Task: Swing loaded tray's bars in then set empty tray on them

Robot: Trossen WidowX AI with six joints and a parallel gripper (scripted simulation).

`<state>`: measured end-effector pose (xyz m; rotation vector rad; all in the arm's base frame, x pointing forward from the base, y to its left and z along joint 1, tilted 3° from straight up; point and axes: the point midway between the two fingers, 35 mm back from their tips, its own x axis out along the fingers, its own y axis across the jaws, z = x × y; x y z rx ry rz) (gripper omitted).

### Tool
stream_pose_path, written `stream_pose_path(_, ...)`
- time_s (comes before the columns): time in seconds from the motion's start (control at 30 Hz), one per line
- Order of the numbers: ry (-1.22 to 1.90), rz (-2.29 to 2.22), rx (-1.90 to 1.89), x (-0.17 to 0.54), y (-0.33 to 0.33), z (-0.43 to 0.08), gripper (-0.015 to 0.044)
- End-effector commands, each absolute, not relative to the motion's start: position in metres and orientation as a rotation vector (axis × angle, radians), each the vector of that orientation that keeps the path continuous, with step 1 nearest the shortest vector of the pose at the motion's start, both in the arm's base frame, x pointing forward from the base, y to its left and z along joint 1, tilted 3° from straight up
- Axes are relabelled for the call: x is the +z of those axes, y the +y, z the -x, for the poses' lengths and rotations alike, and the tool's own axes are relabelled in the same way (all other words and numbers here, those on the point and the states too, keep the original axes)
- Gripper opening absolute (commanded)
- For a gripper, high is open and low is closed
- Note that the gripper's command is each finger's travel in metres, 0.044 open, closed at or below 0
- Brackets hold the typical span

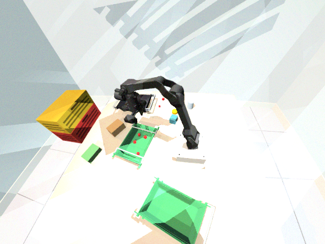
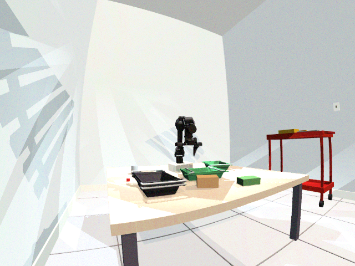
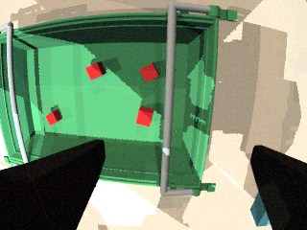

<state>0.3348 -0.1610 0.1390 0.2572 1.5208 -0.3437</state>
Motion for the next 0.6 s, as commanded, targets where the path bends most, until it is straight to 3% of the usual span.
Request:
stream_pose_path(0.0,1.495,-0.252,-0.349,0.194,-0.155,-0.33,0.044)
stream_pose_path(0.07,1.492,-0.251,-0.349,0.211,-0.152,-0.326,0.044)
stream_pose_path(0.13,1.511,-0.207,-0.298,0.177,-0.146,-0.336,0.044)
stream_pose_path(0.37,1.529,0.257,0.184,0.151,-0.029,-0.355,0.044)
stream_pose_path(0.57,1.455,0.662,0.591,0.127,0.071,-0.337,0.044)
